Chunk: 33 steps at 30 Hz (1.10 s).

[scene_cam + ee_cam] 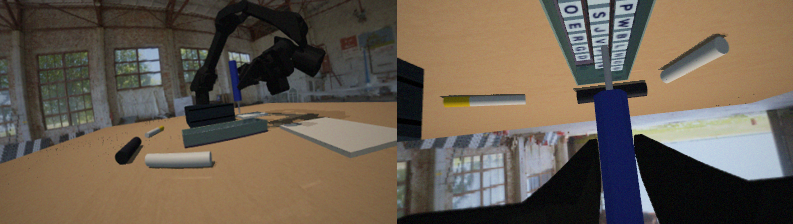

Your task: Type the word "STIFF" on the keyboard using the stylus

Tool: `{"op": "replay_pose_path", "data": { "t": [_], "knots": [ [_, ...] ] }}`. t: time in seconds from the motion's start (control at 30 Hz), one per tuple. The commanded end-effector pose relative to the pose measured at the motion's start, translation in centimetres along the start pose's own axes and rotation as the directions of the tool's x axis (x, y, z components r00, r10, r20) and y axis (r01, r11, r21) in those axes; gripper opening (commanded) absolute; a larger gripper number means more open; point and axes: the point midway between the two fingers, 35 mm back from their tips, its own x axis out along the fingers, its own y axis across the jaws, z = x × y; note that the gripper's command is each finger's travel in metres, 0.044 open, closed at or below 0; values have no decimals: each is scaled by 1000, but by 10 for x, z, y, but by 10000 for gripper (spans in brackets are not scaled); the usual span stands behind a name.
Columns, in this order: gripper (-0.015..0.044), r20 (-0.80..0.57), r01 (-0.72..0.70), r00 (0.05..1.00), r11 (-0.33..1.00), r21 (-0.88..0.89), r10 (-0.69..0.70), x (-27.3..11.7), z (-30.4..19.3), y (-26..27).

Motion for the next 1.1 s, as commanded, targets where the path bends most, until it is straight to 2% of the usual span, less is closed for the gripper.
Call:
{"op": "replay_pose_path", "data": {
  "t": [0.0,0.43,0.9,1.0,1.07],
  "knots": [
    [0,0,0,1000,1000,-1,0,3,-1,0],
    [0,-8,-1,1000,1000,-3,1,57,-38,-1],
    [0,-8,-2,1000,1000,-4,2,70,-23,0],
    [79,-8,-1,1000,1000,-4,1,71,-21,-1],
    [81,-8,-1,1000,1000,-4,1,72,-20,-1]
  ]
}}
